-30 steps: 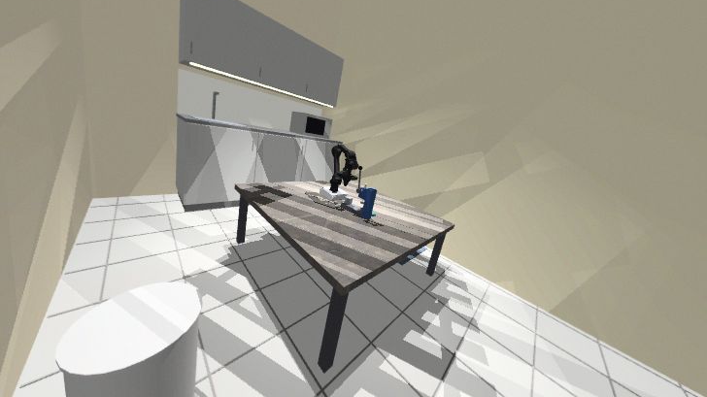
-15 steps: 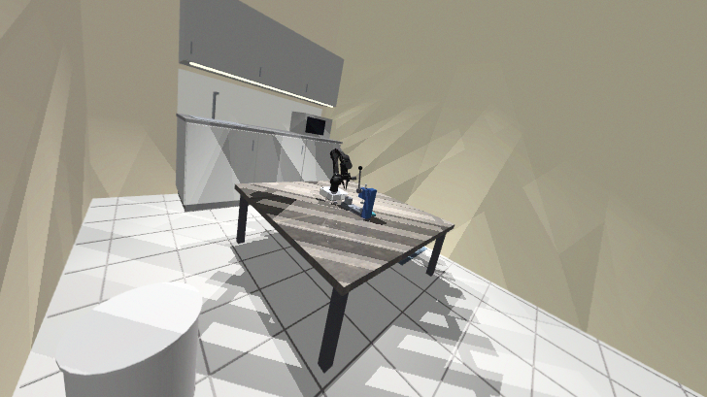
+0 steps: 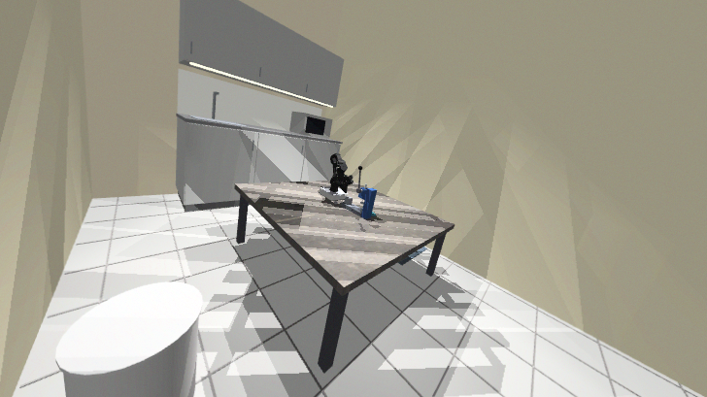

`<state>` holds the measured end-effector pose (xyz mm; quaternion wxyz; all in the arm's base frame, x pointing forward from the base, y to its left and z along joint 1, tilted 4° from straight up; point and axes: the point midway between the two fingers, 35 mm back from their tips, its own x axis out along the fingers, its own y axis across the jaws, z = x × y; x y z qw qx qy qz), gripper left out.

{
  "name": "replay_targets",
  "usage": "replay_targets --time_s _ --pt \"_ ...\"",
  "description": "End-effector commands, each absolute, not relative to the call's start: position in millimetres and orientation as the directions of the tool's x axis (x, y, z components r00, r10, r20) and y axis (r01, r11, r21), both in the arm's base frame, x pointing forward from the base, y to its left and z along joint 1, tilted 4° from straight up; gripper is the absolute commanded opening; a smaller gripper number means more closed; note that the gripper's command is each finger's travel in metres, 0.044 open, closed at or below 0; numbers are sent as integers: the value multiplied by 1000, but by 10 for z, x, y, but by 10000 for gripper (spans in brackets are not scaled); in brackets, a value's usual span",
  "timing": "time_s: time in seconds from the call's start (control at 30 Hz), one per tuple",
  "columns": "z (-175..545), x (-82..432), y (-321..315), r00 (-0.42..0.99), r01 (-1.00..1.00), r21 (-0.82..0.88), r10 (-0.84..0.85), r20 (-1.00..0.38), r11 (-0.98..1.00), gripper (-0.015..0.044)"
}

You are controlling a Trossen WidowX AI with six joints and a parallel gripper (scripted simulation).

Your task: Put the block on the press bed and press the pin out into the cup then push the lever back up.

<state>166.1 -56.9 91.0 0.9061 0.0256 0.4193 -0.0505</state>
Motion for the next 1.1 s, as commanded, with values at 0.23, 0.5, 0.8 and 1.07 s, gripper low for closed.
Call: replay_targets --time_s 0.23,0.5,0.8,1.07 --pt "802 1682 -576 659 78 -22 -68 -749 997 30" --pt "597 1708 -595 660 77 -22 -68 -748 997 30" --pt "384 1713 -586 660 77 -22 -68 -748 997 30" --pt "387 1795 -594 660 77 -22 -68 -748 997 30"
